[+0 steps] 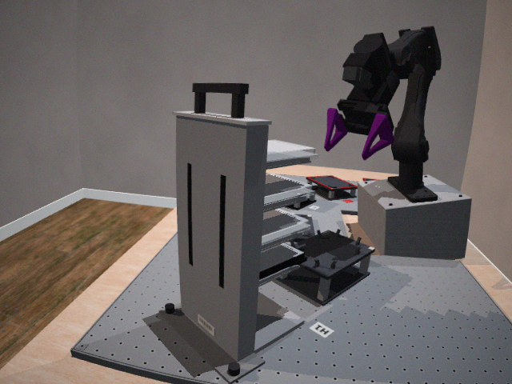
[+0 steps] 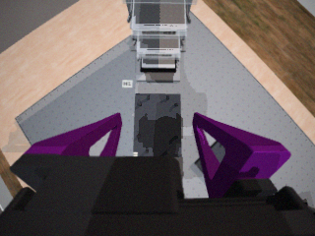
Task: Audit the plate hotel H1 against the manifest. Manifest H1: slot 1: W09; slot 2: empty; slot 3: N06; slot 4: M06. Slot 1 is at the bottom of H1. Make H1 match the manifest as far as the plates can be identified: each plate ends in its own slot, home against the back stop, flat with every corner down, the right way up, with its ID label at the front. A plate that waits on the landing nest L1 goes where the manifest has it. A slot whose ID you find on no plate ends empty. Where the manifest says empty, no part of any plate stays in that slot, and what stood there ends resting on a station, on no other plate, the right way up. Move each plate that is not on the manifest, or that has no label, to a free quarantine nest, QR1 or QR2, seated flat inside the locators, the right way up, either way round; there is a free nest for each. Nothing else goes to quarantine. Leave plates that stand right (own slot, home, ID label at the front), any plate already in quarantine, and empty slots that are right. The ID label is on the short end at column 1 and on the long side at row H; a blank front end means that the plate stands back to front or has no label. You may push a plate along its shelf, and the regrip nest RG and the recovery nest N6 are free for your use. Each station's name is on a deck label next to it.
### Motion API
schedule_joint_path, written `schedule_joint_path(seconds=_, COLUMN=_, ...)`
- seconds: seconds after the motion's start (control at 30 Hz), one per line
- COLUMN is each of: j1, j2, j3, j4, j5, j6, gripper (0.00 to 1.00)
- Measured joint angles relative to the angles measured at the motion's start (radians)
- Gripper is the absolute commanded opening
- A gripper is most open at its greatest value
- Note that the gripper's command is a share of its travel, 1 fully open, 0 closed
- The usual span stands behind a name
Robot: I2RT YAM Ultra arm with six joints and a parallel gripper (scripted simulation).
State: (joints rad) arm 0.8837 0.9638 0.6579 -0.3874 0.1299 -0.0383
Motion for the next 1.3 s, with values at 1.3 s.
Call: schedule_joint_path(seconds=1.3, j1=0.035, j2=-0.014, j3=0.217, j4=-0.220, j5=0.031, j6=0.027, gripper=1.00)
